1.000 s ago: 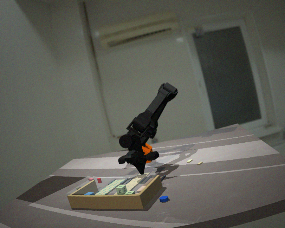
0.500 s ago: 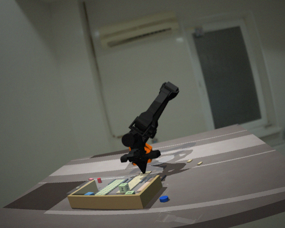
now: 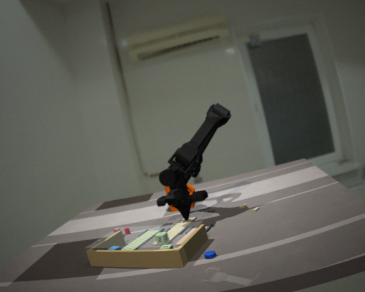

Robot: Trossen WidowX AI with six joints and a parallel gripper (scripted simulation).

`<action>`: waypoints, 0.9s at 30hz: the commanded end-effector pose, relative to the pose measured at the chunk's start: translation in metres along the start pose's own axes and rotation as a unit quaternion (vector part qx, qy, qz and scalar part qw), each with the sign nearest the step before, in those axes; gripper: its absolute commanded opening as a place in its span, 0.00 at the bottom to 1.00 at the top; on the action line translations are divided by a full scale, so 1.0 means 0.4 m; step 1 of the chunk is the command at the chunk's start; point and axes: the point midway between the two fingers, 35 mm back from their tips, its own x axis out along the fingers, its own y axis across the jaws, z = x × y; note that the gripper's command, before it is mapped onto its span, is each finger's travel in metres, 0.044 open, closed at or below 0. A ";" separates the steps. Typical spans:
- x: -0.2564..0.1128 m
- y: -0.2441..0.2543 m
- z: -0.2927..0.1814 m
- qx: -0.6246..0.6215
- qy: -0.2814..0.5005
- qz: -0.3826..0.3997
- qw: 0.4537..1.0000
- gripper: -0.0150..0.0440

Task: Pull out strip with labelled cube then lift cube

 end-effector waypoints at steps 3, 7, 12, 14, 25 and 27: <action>0.009 -0.003 -0.044 0.006 0.010 0.001 1.000 0.25; 0.008 -0.003 -0.059 0.007 0.011 0.001 1.000 0.25; 0.008 -0.003 -0.077 0.007 0.011 0.001 1.000 0.25; 0.008 -0.003 -0.085 0.007 0.011 0.001 1.000 0.25; 0.007 -0.003 -0.125 0.007 0.011 0.001 1.000 0.25; 0.007 -0.003 -0.132 0.007 0.011 0.001 1.000 0.25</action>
